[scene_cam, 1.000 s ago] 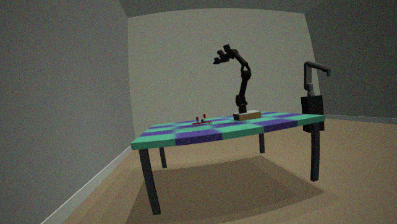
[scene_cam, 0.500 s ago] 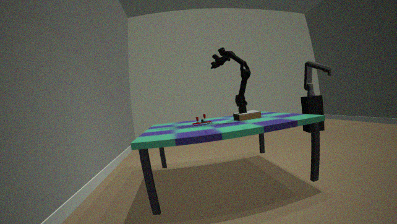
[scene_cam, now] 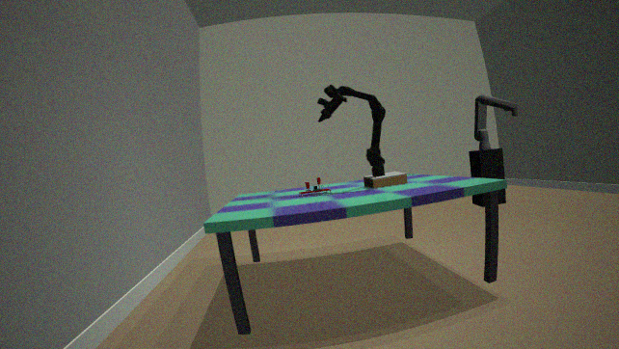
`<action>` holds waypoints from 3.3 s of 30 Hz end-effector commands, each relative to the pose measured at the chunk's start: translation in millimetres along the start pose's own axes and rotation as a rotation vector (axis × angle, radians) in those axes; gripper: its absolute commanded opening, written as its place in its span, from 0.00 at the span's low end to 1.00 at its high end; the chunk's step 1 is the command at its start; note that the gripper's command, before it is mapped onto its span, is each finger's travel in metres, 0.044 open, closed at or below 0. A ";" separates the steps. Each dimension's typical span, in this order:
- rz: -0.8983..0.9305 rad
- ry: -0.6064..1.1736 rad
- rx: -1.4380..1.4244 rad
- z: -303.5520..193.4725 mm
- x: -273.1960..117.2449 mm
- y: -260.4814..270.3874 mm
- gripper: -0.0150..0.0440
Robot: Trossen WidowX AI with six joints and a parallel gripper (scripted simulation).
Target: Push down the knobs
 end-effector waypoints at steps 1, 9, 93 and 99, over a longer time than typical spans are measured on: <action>0.053 0.067 -0.061 -3.9 22.9 12.3 0.25; 0.172 0.206 -0.216 -14.4 68.5 46.7 0.25; 0.607 0.713 -0.998 -161.8 196.7 230.6 0.25; 0.607 0.713 -0.998 -163.1 197.7 230.8 0.25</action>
Point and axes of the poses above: the point midway between the two fingers, 35 mm back from their tips, its own x axis out along the fingers, its own y axis across the jaws, z = x × y, the point moved 8 cm from there along -x, back along the fingers, and after that the axes turned 14 degrees about x, right-handed, at the moved point
